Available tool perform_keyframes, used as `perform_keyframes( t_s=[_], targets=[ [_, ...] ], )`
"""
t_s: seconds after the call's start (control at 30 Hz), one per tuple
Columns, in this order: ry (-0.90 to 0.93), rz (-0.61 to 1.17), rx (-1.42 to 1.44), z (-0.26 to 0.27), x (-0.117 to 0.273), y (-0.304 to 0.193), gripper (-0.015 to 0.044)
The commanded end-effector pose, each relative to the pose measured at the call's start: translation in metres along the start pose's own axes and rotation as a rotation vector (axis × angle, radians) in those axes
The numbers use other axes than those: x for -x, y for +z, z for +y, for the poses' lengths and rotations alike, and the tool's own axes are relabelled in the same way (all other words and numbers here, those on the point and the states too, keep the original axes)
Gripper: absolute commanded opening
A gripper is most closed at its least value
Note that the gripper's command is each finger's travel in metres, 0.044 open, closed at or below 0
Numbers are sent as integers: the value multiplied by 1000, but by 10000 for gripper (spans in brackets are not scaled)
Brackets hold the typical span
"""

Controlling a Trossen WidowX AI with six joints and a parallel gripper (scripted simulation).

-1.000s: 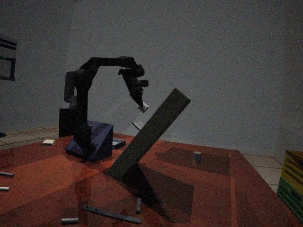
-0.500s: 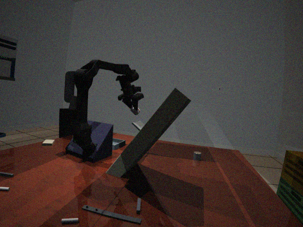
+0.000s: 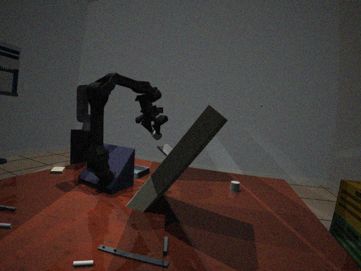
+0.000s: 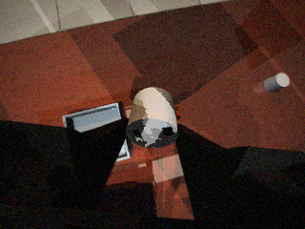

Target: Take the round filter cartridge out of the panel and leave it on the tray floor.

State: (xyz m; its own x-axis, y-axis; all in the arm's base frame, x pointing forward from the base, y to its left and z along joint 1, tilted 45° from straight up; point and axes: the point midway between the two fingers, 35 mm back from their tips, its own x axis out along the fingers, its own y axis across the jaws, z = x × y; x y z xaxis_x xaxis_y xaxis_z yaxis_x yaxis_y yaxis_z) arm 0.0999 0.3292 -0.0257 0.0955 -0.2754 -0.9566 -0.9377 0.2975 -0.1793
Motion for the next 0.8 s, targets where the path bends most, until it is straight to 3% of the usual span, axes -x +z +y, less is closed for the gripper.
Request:
perform_keyframes(
  t_s=[0.0,0.77],
  targets=[
    [44,-10,79,26,-13,-7,0],
    [253,-2,442,124,-82,-88,0]
  ],
)
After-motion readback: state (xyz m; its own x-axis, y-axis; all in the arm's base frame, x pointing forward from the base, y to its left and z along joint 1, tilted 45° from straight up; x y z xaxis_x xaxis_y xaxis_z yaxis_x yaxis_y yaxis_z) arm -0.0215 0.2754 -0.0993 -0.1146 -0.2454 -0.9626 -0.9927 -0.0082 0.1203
